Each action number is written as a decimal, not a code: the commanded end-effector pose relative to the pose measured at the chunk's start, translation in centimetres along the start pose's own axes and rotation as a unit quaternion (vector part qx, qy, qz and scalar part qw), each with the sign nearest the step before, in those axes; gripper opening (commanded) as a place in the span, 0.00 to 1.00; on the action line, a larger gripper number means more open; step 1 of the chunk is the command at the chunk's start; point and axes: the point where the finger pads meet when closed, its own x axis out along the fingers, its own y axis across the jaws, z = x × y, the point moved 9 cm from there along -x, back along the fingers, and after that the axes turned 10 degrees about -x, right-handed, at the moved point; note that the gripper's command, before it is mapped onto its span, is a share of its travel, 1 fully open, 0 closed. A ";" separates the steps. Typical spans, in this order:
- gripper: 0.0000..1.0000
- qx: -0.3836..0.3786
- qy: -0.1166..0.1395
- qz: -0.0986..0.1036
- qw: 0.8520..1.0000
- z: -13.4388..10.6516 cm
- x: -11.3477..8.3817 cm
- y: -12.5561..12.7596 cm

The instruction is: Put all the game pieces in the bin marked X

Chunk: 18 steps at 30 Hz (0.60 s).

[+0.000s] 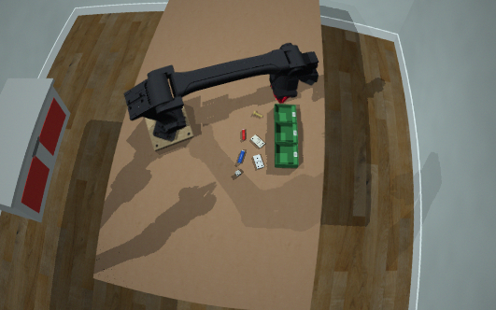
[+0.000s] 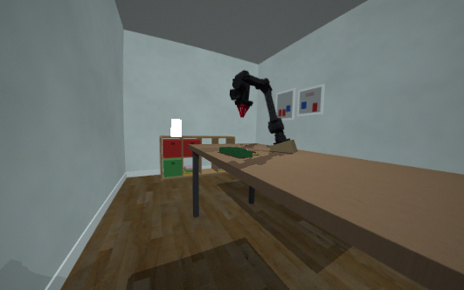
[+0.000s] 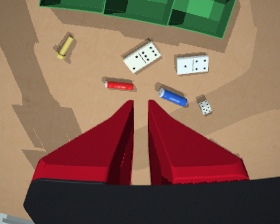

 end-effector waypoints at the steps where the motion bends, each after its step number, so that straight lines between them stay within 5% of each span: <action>1: 0.08 0.073 -0.023 0.007 0.997 -2.3 -0.3 -1.6; 8: 0.08 0.160 -0.017 0.047 0.986 -6.3 1.0 -2.2; 11: 0.08 0.172 -0.017 0.049 0.984 -8.5 1.7 -2.0; 18: 0.08 0.163 -0.026 0.049 0.985 -7.1 0.9 -1.7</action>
